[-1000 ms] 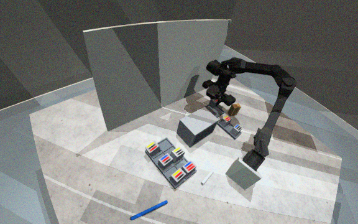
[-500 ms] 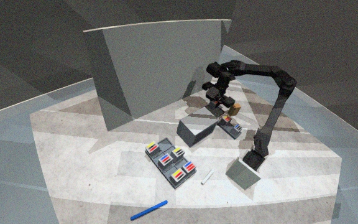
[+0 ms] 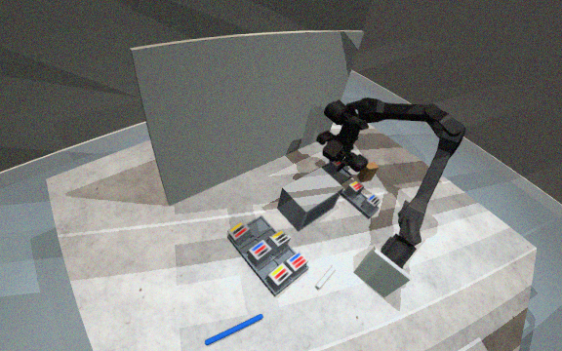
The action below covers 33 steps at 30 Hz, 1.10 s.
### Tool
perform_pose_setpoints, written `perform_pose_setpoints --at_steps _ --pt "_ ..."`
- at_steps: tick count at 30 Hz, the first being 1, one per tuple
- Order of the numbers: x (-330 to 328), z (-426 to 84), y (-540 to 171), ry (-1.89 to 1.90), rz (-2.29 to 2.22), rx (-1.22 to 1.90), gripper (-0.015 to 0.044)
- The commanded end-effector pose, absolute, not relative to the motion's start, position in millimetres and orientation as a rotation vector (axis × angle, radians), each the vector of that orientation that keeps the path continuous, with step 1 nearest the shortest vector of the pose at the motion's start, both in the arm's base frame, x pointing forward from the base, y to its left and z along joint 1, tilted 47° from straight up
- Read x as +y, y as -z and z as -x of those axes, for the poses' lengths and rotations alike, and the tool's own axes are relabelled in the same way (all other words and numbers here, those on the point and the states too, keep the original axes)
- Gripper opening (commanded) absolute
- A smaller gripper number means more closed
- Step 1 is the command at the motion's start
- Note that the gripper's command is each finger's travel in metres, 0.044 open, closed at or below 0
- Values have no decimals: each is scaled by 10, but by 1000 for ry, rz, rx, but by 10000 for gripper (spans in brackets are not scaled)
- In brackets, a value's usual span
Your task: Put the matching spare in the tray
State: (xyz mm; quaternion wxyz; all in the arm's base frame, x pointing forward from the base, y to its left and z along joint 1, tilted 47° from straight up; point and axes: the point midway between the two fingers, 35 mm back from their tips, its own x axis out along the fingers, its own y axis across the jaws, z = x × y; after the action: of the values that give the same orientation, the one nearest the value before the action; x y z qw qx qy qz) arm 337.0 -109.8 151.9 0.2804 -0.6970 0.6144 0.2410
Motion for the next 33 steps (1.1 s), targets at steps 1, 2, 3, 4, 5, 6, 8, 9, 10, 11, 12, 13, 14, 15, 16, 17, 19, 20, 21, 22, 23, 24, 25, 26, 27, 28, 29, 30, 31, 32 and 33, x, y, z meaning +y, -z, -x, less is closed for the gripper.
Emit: perform_pose_setpoints --at_steps 1,2,3,4,5,6,8,9,10,11,12,13,14,15,16,17,19,20,21,22,23,24,25,26,27,28,29,30,31,32,33 --pt "-1115 -3368 -1504 -648 1870 1641 0" --pt "-1121 -3367 -1499 -648 1870 1641 0" --pt "-1127 -3367 -1494 -647 1870 1641 0" --pt "-1133 -3366 -1489 -647 1870 1641 0" --pt "-1139 -3366 -1484 -647 1870 1642 0" --pt "-1145 -3365 -1479 -647 1871 1642 0" --pt "-1157 -3364 -1469 -646 1871 1642 0" --pt "-1164 -3363 -1465 -646 1871 1642 0" --pt "-1170 -3363 -1460 -646 1872 1642 0" --pt "-1176 -3362 -1455 -646 1872 1643 0" --pt "-1182 -3361 -1450 -645 1872 1643 0" --pt "-1188 -3361 -1445 -645 1872 1643 0" --pt "-1194 -3360 -1441 -645 1872 1643 0" --pt "-1200 -3359 -1436 -645 1873 1643 0" --pt "-1190 -3362 -1446 -643 1871 1649 26" --pt "-1190 -3362 -1446 -643 1871 1649 53" --pt "-1190 -3362 -1446 -643 1871 1649 105" --pt "-1190 -3362 -1446 -643 1871 1649 131" --pt "-1190 -3362 -1446 -643 1871 1649 157" --pt "-1190 -3362 -1446 -643 1871 1649 184" --pt "-1190 -3362 -1446 -643 1871 1649 210" --pt "-1190 -3362 -1446 -643 1871 1649 236" --pt "-1190 -3362 -1446 -643 1871 1649 263" --pt "-1190 -3362 -1446 -643 1871 1649 289" --pt "-1190 -3362 -1446 -643 1871 1649 315" --pt "-1190 -3362 -1446 -643 1871 1649 341" --pt "-1190 -3362 -1446 -643 1871 1649 368" --pt "-1190 -3362 -1446 -643 1871 1649 394" --pt "-1190 -3362 -1446 -643 1871 1649 420" --pt "-1190 -3362 -1446 -643 1871 1649 440" --pt "-1171 -3363 -1461 -643 1871 1649 440"
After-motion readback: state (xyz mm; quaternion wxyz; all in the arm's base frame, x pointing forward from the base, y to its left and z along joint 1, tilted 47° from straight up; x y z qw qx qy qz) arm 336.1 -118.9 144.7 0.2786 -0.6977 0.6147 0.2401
